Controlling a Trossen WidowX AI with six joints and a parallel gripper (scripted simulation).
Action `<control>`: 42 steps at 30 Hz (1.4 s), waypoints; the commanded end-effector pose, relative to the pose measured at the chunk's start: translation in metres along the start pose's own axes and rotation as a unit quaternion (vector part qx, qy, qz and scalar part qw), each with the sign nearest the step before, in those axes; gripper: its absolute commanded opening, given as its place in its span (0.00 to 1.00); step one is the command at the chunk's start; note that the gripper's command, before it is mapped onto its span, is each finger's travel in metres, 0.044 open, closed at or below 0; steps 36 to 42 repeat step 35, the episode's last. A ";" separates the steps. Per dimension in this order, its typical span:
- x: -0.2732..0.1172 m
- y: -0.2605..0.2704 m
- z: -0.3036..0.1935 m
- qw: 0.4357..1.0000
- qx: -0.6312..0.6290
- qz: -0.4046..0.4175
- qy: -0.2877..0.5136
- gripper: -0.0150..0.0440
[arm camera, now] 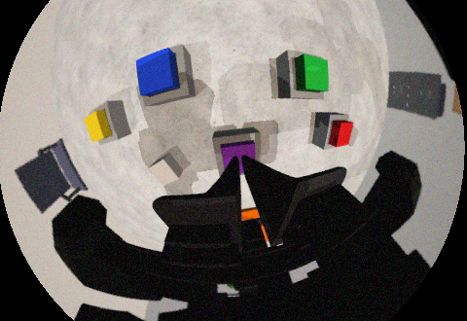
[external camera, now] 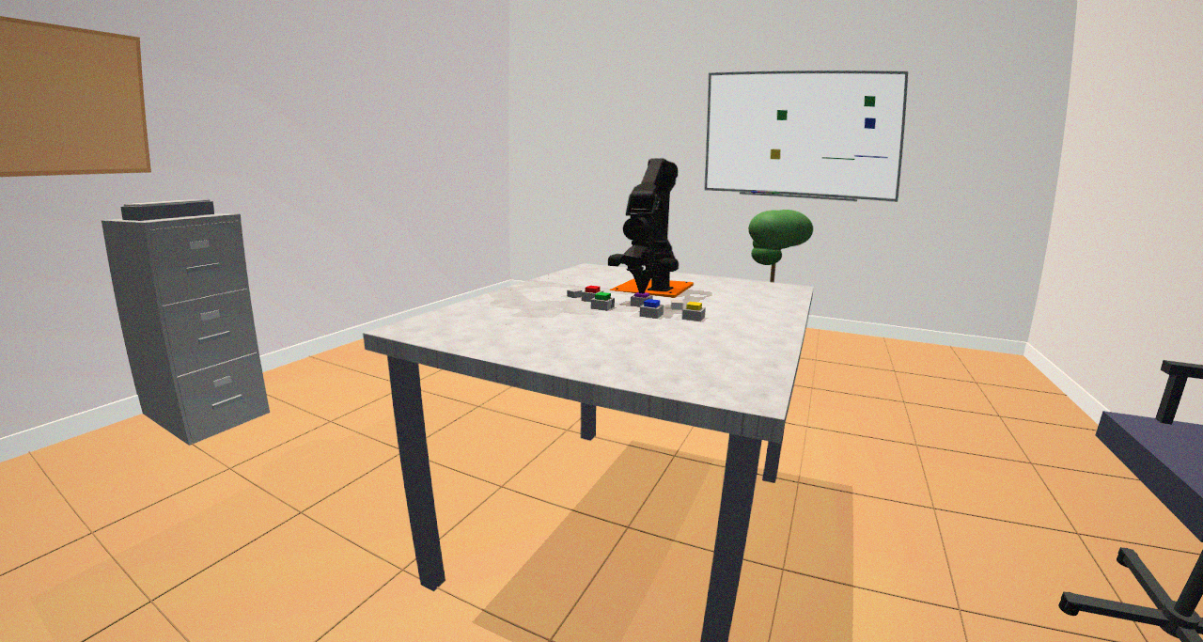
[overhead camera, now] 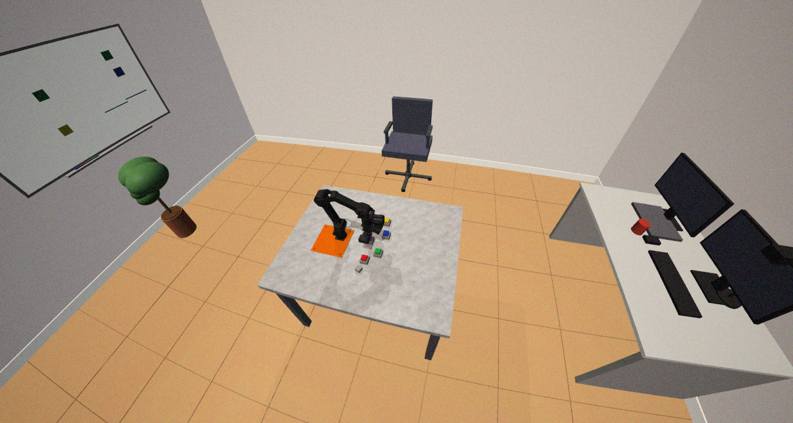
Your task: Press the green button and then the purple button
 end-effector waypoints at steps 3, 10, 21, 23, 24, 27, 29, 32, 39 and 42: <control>-0.021 0.000 0.000 1.000 -0.002 0.000 0.001 0.29; -0.033 0.004 0.002 1.000 -0.006 0.001 0.000 0.38; -0.070 0.091 0.042 1.000 -0.019 0.010 -0.004 0.87; -0.078 0.114 0.047 1.000 -0.015 0.010 -0.003 0.93; -0.081 0.126 0.049 1.000 -0.013 0.009 -0.002 0.93; -0.090 0.163 0.050 1.000 -0.007 0.009 -0.001 0.93; -0.094 0.180 0.049 1.000 -0.004 0.008 -0.001 0.93; -0.096 0.189 0.048 1.000 -0.002 0.008 0.000 0.93; -0.096 0.189 0.048 1.000 -0.002 0.008 0.000 0.93; -0.096 0.189 0.048 1.000 -0.002 0.008 0.000 0.93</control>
Point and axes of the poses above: the point midway between the two fingers, 35 mm back from their tips, its own x axis out along the fingers, its own y axis across the jaws, z = x × y, the point moved 2 cm from there along -x, back along the fingers, and after that the axes turned 1 degree about -x, right-handed, at the moved point
